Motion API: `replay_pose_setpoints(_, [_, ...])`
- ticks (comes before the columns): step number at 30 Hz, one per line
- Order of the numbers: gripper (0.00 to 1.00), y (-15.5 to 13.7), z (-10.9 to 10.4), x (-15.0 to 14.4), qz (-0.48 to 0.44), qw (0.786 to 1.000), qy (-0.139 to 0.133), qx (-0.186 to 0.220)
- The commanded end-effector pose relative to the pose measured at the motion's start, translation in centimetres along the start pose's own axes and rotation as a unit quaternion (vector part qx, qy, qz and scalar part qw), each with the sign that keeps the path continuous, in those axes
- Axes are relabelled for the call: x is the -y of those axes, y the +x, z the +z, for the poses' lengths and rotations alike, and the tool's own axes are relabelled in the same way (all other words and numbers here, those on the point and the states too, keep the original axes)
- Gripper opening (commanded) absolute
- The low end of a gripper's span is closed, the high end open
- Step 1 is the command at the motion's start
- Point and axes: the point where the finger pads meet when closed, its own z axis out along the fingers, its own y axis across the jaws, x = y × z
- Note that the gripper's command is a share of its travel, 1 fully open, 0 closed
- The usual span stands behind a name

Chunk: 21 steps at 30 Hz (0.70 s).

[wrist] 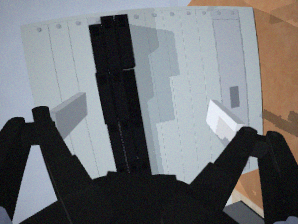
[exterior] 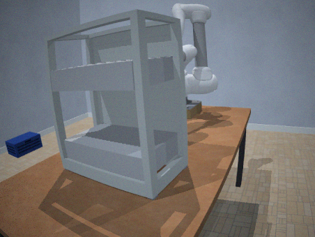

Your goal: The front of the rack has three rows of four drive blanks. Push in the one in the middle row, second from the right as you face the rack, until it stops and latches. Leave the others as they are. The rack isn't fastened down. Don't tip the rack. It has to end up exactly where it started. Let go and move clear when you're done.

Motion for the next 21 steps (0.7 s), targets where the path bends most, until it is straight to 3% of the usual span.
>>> replay_pose_setpoints(1, [1.0,1.7,-0.3,1.0,-0.02,0.999,0.035,0.034])
replay_pose_setpoints(11, [1.0,4.7,-0.9,2.5,-0.063,0.992,0.08,0.076])
replay_pose_setpoints(21, [1.0,6.0,-1.3,3.2,-0.083,0.987,0.1,0.096])
